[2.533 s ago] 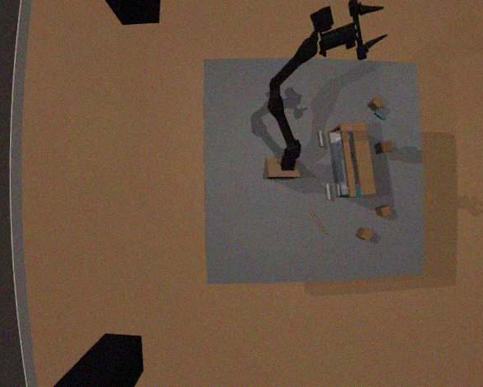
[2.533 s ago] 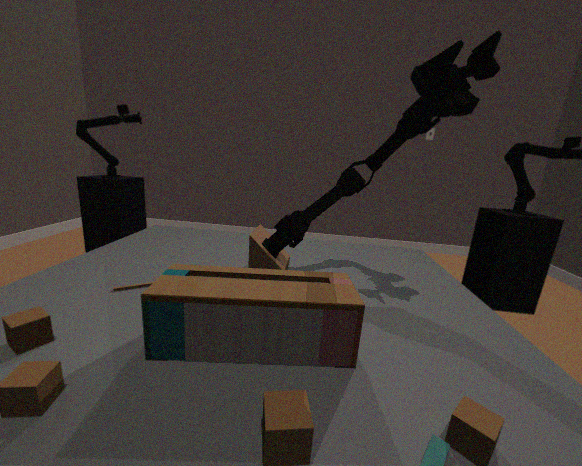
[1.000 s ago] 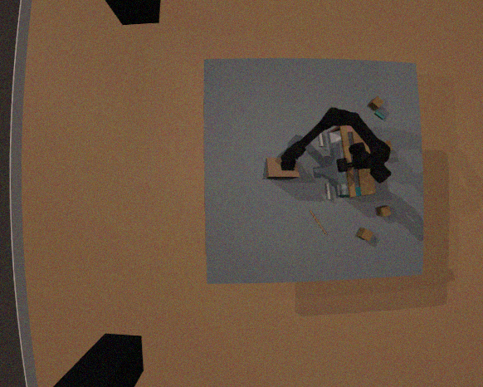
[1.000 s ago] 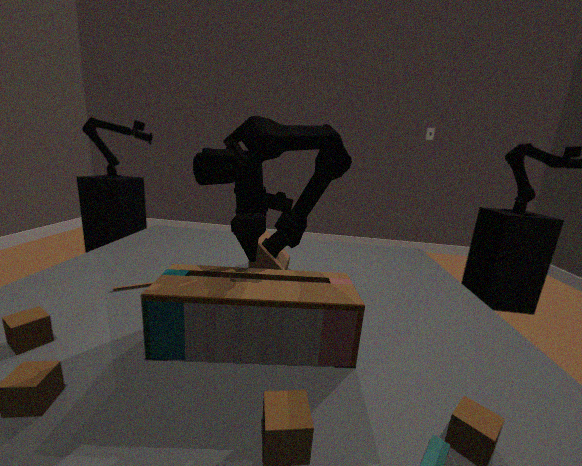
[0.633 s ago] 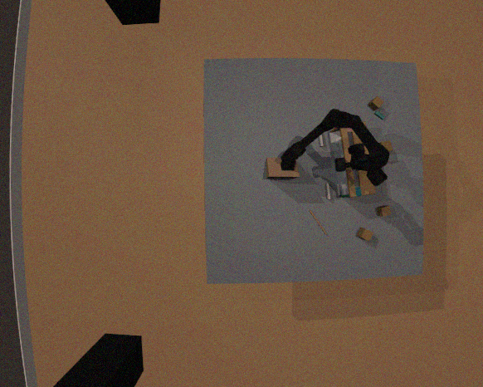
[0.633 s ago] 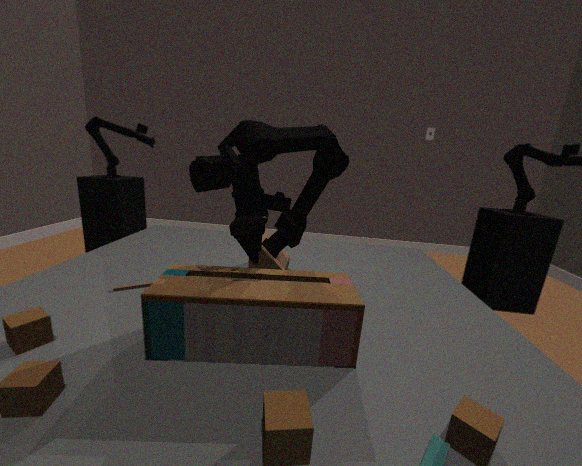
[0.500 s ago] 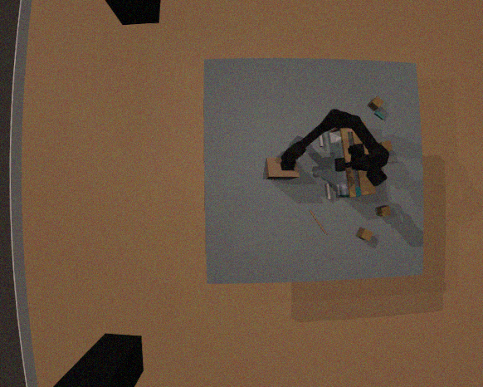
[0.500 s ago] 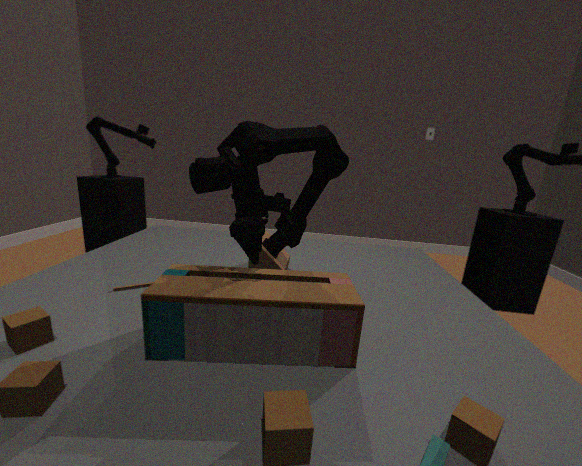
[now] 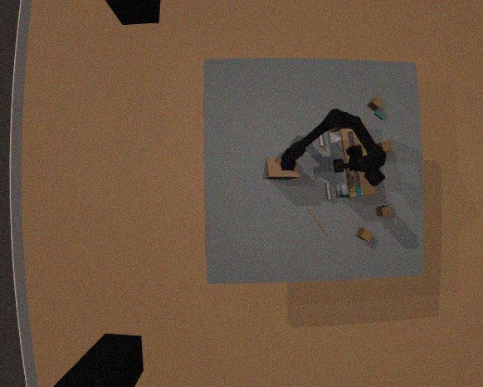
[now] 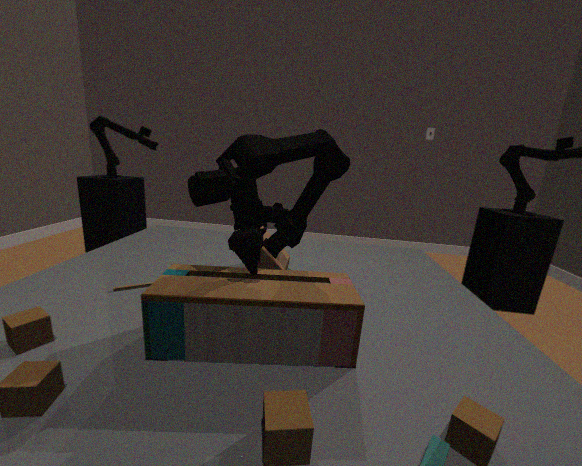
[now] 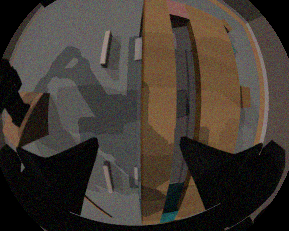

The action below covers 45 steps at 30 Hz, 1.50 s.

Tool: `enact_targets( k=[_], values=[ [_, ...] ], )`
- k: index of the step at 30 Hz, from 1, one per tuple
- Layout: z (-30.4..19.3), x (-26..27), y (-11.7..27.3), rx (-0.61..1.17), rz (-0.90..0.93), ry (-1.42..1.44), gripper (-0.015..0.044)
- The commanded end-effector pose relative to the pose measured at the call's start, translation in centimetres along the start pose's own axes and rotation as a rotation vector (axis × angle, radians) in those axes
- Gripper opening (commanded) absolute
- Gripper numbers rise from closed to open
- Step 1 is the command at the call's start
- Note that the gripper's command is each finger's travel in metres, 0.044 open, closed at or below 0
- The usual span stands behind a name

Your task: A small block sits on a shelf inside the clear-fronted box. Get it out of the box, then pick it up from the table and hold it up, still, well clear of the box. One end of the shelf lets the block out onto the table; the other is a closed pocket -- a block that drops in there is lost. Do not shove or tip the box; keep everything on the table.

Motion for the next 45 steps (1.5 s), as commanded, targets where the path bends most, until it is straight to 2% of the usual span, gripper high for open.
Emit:
enact_targets(
  k=[1, 24, 29, 45],
  values=[
    [-0.2, 0.1, -0.9, -0.008, 0.002, -0.009, 0.04],
    [-0.7, 0.2, -4.6, -0.01, 0.016, -0.008, 0.04],
    [-0.6, 0.1, -4.2, -0.004, 0.018, -0.001, 0.04],
    [2.4, 0.1, -4.8, -0.006, 0.019, -0.002, 0.04]
  ],
)
Point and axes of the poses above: the point midway between the two fingers, 35 mm back from their tips, its own y axis back along the fingers, its own x axis across the jaws, z = x × y, the point moved 3 cm from there along y, back along the fingers
